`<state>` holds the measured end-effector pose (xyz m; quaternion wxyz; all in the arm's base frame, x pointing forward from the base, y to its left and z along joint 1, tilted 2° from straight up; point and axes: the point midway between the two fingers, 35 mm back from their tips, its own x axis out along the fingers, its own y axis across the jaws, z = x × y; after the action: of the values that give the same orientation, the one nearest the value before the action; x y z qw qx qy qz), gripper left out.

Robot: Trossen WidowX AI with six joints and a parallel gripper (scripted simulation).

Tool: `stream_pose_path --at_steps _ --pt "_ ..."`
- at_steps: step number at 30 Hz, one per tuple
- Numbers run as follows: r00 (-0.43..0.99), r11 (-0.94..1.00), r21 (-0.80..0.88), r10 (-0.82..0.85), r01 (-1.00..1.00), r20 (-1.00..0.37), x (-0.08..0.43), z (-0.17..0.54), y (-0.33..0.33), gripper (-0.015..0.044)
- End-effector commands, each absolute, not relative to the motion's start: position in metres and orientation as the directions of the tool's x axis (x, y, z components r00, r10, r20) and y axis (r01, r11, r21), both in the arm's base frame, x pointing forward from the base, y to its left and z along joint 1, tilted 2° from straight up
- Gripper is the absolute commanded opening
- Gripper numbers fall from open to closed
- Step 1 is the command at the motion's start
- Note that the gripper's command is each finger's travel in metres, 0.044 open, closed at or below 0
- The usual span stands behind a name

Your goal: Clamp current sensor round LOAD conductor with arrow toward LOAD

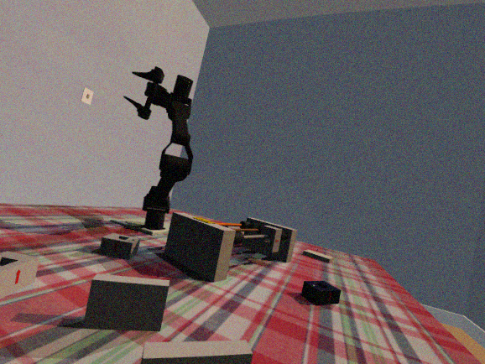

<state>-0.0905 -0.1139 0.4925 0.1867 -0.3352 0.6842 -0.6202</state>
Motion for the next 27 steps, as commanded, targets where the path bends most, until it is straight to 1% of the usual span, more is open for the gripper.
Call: stream_pose_path --at_steps 1,4,7,10,13,16,20,24,27 --pt "-0.857 -0.082 -0.980 -0.476 -0.183 0.200 -0.130 0.492 -0.071 0.0440" --pt "-0.926 -0.144 -0.971 -0.303 -0.189 0.225 -0.148 0.491 -0.035 0.0440" --pt "-0.962 -0.203 -0.954 -0.118 -0.219 0.246 -0.158 0.489 0.004 0.0440" --pt "-0.962 -0.251 -0.929 0.071 -0.272 0.263 -0.160 0.486 0.045 0.0440" --pt "-0.926 -0.281 -0.896 0.257 -0.344 0.275 -0.153 0.482 0.085 0.0440" --pt "-0.855 -0.289 -0.855 0.434 -0.430 0.283 -0.138 0.476 0.124 0.0440" --pt "-0.710 -0.259 -0.791 0.643 -0.554 0.287 -0.106 0.468 0.171 0.0440" --pt "-0.515 -0.179 -0.717 0.809 -0.674 0.283 -0.062 0.457 0.207 0.0440" --pt "-0.345 -0.087 -0.655 0.897 -0.750 0.276 -0.022 0.449 0.227 0.0440"
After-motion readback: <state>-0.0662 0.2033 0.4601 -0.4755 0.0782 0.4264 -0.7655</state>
